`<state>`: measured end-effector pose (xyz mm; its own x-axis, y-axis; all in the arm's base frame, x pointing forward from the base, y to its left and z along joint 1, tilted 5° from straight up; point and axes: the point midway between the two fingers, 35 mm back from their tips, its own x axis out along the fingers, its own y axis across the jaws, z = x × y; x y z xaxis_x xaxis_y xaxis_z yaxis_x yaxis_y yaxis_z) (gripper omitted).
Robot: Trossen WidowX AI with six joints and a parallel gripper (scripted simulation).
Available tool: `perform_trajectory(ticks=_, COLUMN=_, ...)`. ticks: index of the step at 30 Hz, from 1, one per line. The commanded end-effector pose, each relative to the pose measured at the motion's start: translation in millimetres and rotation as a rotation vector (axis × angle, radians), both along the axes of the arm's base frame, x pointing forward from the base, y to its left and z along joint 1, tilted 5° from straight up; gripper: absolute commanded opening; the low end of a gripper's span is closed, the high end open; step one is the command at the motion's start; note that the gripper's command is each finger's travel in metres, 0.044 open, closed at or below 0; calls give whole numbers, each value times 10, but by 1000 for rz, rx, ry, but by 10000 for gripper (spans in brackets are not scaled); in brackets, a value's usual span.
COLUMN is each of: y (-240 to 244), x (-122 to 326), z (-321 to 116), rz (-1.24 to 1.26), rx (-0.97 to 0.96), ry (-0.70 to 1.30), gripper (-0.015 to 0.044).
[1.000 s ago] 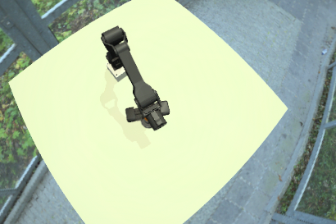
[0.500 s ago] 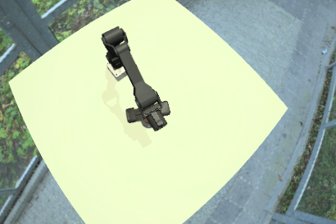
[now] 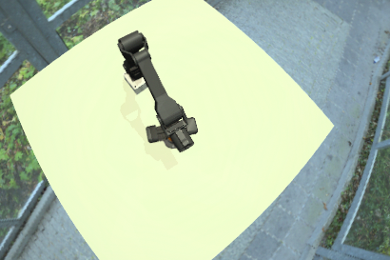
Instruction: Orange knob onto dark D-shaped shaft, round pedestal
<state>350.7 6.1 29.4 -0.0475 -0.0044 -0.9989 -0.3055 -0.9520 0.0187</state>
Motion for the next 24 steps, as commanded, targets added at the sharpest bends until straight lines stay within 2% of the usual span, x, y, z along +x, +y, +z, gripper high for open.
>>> perform_trajectory(ticks=1, y=-4, x=-25, z=-5, rz=3, rx=-2, ry=3, gripper=0)
perform_trajectory(ticks=14, y=-5, x=-48, z=43, rz=12, rx=-1, ry=3, gripper=0)
perform_trajectory(ticks=20, y=-5, x=-30, z=32, rz=202, rx=8, ry=4, gripper=0)
perform_trajectory(ticks=24, y=-4, x=-6, z=21, rz=212, rx=9, ry=4, gripper=0)
